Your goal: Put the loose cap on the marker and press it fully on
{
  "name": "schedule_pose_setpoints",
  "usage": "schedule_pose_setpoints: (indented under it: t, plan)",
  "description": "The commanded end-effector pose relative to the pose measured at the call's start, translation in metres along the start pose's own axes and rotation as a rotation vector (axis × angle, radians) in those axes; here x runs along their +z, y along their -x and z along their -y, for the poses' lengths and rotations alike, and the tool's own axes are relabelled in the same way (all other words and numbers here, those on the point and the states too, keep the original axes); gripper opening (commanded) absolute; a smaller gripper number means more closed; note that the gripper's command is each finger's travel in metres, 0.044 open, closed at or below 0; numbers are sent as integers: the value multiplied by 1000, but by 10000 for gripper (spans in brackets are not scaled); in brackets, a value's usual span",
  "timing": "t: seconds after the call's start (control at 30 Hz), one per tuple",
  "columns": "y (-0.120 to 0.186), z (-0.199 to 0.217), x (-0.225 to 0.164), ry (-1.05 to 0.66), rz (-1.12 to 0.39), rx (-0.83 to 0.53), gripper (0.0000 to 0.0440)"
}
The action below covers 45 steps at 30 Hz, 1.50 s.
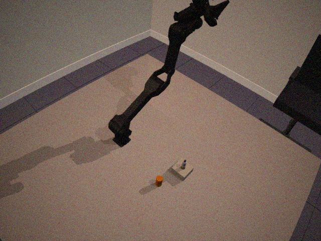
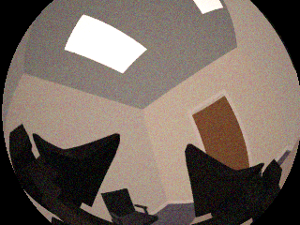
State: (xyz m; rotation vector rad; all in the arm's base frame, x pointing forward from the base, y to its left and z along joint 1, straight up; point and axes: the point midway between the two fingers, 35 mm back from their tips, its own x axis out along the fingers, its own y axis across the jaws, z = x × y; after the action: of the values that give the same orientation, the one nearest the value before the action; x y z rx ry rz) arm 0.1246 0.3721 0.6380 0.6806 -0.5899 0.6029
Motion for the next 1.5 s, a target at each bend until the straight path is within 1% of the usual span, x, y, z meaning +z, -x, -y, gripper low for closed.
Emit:
schedule_pose_setpoints:
  t: [0.0, 0.7, 1.47]
  plan:
    - [0, 8, 11, -5, 28, -45, 332]
    - [13, 49, 68, -73, 144, -268, 334]
    - [41, 97, 121, -196, 198, -474, 332]
